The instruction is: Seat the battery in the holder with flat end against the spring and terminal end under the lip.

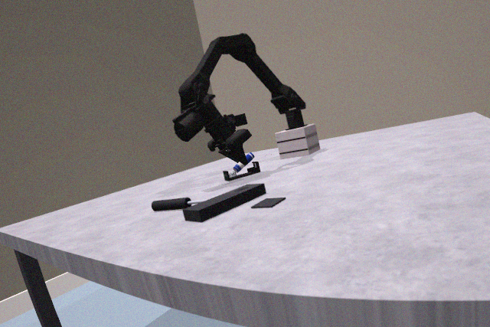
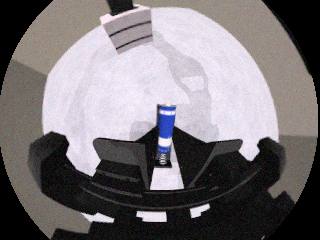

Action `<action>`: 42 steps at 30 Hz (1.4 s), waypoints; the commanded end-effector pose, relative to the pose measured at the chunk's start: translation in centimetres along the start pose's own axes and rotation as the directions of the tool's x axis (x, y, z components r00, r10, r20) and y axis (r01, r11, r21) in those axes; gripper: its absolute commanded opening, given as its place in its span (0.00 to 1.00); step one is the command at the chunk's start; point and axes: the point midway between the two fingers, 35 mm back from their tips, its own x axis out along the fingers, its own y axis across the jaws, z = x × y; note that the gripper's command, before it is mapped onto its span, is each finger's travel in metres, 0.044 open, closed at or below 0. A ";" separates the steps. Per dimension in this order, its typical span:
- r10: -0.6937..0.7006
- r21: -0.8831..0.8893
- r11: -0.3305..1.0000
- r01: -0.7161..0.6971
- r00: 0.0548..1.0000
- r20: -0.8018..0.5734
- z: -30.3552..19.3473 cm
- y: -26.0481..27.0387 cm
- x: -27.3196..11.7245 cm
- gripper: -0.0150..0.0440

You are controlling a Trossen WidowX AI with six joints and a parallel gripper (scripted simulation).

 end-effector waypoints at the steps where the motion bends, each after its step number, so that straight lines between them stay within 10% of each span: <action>1: -0.003 -0.003 1.000 0.004 1.000 0.029 -0.1 -0.1 0.2 0.36; 42: 0.003 -0.004 1.000 -0.003 0.997 0.072 -2.1 -0.1 -0.3 0.36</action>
